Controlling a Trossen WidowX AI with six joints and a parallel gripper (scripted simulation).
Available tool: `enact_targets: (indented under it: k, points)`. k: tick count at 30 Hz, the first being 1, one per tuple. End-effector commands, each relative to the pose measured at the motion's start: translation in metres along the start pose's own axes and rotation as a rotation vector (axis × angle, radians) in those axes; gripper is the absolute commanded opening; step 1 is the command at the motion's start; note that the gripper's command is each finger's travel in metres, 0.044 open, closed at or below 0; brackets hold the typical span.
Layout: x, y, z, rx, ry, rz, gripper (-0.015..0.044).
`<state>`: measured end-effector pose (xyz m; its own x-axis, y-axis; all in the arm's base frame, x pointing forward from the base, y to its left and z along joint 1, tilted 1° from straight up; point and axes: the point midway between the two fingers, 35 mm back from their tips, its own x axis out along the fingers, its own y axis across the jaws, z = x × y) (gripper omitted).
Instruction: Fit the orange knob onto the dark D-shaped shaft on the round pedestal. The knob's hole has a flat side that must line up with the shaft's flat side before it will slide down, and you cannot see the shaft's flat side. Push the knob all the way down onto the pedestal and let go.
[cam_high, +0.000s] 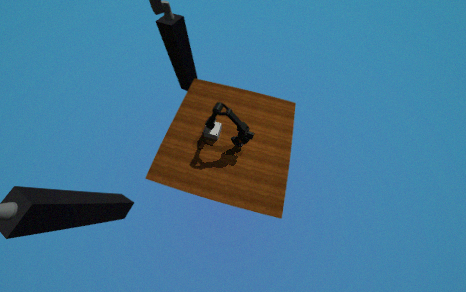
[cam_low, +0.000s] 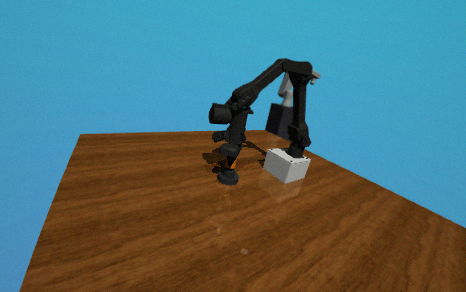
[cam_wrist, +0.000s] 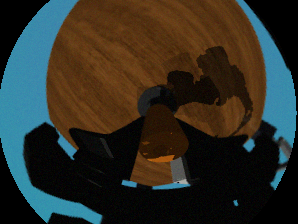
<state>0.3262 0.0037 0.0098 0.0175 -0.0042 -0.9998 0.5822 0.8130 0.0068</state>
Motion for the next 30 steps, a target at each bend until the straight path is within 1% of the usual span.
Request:
enact_targets:
  k: [1,18,24,26,30]
  points:
    - [-0.0014,-0.0012,-0.001,0.003,-0.004,-0.001,0.0]
    - [0.0013,-0.0003,0.0005,0.003,-0.004,-0.001,0.0]
    - [-0.0035,0.001,0.0022,0.003,-0.004,-0.001,0.0]
    - [-0.0037,0.001,0.0023,0.029,-0.004,0.0,0.0]
    - [-0.004,0.0017,0.003,0.172,-0.004,0.0,0.0]
